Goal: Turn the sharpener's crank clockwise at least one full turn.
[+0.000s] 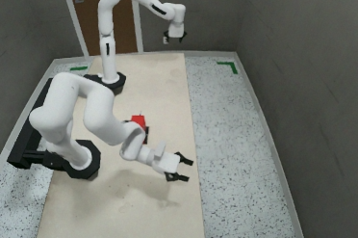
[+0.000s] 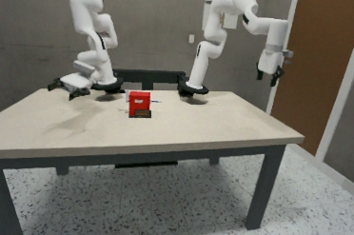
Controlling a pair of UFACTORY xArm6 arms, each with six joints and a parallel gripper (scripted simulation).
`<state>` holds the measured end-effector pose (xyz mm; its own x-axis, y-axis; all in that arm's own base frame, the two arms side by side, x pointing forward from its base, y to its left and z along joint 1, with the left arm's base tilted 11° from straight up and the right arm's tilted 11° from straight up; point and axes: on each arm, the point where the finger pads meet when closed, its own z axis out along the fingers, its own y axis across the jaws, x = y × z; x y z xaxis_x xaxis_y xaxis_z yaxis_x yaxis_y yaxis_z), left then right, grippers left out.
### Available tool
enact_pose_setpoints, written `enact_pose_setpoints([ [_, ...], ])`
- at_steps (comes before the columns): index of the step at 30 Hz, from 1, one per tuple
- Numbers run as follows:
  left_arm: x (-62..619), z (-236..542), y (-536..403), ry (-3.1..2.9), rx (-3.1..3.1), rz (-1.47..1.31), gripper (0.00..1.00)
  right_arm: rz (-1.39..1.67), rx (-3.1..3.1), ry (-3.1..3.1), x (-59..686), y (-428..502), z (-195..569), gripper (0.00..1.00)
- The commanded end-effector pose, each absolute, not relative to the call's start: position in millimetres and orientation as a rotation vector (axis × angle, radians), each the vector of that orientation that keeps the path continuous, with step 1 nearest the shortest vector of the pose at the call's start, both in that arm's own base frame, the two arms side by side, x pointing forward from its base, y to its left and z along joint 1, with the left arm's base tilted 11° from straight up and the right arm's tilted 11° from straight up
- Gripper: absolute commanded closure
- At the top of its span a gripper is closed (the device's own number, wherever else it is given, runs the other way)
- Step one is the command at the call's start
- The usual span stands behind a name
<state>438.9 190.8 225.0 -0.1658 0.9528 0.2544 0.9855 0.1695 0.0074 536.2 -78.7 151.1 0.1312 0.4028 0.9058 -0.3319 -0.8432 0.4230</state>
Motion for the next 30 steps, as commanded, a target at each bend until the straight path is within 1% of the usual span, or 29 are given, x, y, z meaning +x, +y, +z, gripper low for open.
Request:
enact_pose_setpoints([
  [1,434.3,228.7,200.0,-2.249,-1.897,-0.251,0.0,1.77,1.871,0.067,536.8,-78.6,152.4,0.0],
  [30,390.2,242.4,258.7,-2.242,-1.923,-0.202,0.0,1.77,1.871,0.067,536.8,-78.6,152.4,0.0],
])
